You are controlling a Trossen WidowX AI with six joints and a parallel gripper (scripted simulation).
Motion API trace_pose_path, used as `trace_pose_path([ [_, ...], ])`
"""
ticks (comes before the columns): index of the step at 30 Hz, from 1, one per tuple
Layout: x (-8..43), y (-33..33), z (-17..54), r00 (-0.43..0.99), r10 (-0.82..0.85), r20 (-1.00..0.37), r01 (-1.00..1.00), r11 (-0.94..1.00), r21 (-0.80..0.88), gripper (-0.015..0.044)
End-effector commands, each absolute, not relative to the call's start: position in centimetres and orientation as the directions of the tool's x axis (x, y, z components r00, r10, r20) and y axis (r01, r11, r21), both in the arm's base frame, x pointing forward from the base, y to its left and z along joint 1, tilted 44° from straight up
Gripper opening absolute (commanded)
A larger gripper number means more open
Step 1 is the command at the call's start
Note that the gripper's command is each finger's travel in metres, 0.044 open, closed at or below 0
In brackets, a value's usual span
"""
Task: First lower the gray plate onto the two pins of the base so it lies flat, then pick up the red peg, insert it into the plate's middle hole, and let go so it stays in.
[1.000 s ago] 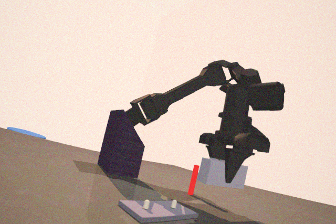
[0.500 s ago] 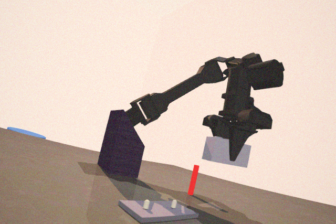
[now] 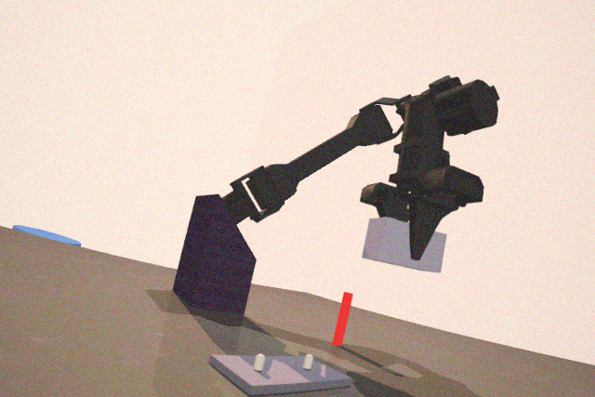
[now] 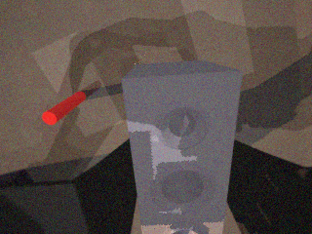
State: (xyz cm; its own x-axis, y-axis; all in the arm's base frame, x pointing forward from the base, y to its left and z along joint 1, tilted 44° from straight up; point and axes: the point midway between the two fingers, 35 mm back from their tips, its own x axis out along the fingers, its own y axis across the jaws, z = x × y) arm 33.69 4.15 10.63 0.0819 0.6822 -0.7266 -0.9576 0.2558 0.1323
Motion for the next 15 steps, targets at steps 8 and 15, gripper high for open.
trace_pose_path([
  [8,34.7,2.8,7.7,0.085,0.682,-0.727,-0.974,0.21,0.083,0.0],
  [15,35.1,2.0,5.6,0.085,0.681,-0.728,-0.983,0.177,0.051,0.0],
])
